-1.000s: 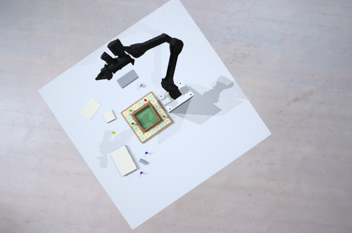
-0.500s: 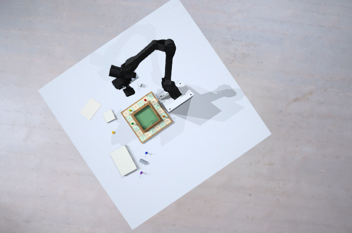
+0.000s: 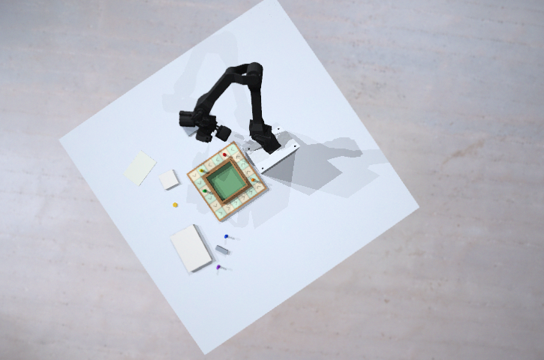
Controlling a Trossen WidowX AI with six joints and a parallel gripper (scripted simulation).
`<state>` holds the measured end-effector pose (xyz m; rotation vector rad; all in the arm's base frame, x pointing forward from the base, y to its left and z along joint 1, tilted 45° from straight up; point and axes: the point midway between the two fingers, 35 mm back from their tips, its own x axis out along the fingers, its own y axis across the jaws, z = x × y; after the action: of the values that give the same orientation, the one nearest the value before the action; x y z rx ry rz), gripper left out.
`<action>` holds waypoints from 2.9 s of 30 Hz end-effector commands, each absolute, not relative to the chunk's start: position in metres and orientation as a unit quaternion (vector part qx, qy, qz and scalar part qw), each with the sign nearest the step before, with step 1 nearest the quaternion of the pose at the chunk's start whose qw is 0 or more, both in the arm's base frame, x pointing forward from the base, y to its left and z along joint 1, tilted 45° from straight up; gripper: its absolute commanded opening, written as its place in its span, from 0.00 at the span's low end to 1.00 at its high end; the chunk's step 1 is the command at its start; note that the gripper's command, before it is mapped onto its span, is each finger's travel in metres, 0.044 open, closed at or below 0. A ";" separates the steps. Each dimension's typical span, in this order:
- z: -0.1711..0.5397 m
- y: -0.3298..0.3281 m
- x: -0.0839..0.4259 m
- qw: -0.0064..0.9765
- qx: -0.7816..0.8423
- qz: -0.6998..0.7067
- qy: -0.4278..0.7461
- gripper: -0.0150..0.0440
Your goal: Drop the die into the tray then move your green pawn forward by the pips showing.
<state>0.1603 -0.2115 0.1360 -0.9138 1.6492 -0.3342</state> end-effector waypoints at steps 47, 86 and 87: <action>0.104 -0.247 0.156 0.568 -0.393 -0.138 0.710 0.31; 0.156 -0.140 0.196 0.537 -0.437 -0.062 0.719 0.25; 0.152 -0.137 0.199 0.537 -0.439 -0.056 0.719 0.25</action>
<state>0.1885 -0.1425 0.1604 -1.0115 1.7026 -0.1855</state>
